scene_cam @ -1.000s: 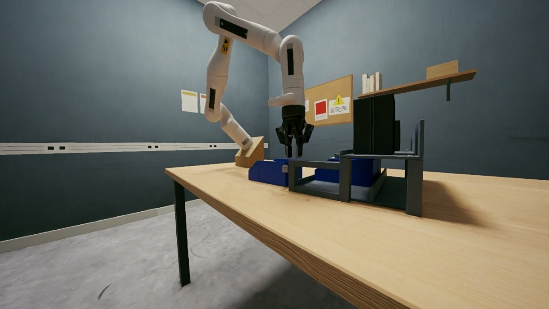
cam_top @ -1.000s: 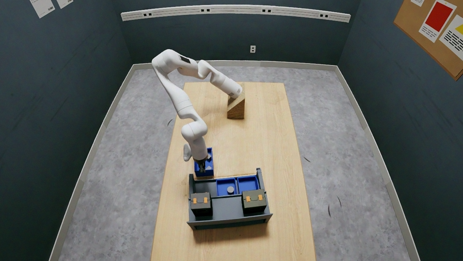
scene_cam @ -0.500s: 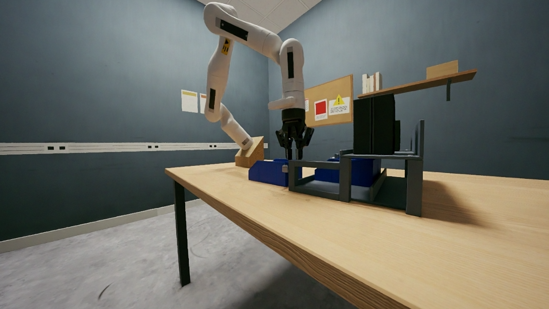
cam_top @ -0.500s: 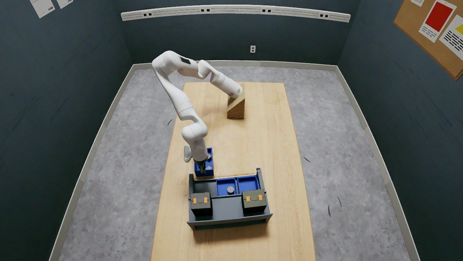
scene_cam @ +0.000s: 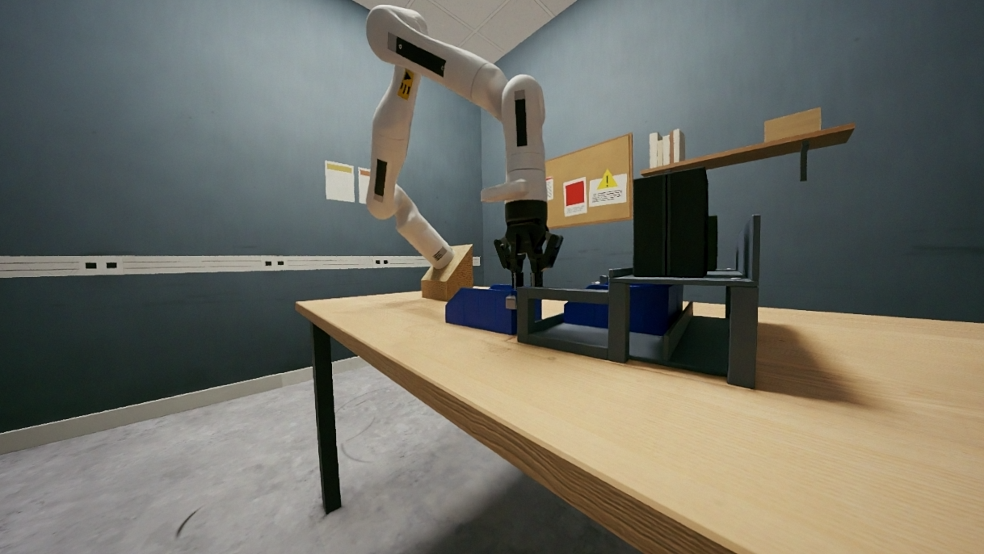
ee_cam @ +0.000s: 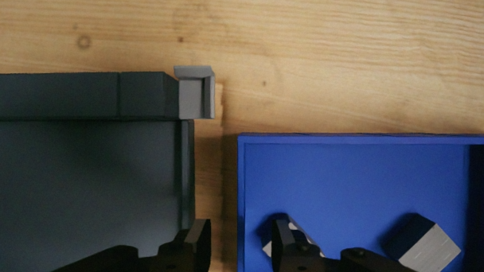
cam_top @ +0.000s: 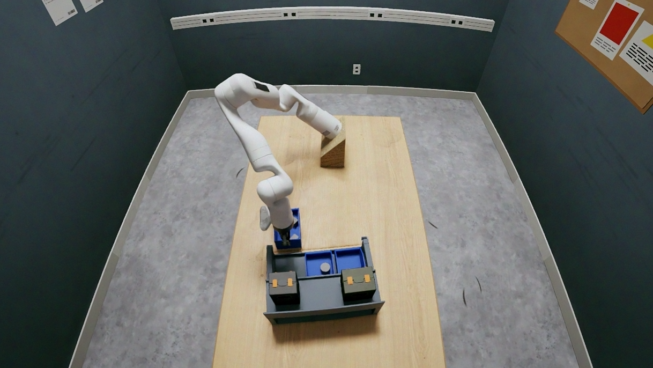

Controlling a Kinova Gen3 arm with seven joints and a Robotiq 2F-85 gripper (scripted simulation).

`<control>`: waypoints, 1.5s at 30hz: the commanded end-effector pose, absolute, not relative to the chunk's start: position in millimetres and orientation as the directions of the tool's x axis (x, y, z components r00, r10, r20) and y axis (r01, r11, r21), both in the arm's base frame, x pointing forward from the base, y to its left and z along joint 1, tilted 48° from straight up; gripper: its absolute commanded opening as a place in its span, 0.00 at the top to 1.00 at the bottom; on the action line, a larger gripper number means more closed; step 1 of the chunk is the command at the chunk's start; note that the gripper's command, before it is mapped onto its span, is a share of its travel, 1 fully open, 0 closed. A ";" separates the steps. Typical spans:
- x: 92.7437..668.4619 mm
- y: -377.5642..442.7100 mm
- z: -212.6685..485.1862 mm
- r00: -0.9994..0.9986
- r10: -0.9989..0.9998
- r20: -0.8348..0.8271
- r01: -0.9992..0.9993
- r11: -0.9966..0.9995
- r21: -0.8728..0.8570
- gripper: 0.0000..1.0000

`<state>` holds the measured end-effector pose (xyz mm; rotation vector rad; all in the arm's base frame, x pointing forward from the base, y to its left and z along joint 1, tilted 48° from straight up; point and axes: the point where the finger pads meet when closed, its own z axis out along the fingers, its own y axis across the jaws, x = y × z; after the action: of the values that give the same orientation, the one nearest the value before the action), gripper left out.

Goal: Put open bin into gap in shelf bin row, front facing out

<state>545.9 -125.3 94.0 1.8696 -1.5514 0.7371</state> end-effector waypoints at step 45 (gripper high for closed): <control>547.0 -131.9 87.7 0.165 -0.656 0.736 -0.985 -0.144 0.093 0.90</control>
<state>546.5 -132.9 87.2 1.8695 -1.5514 0.7369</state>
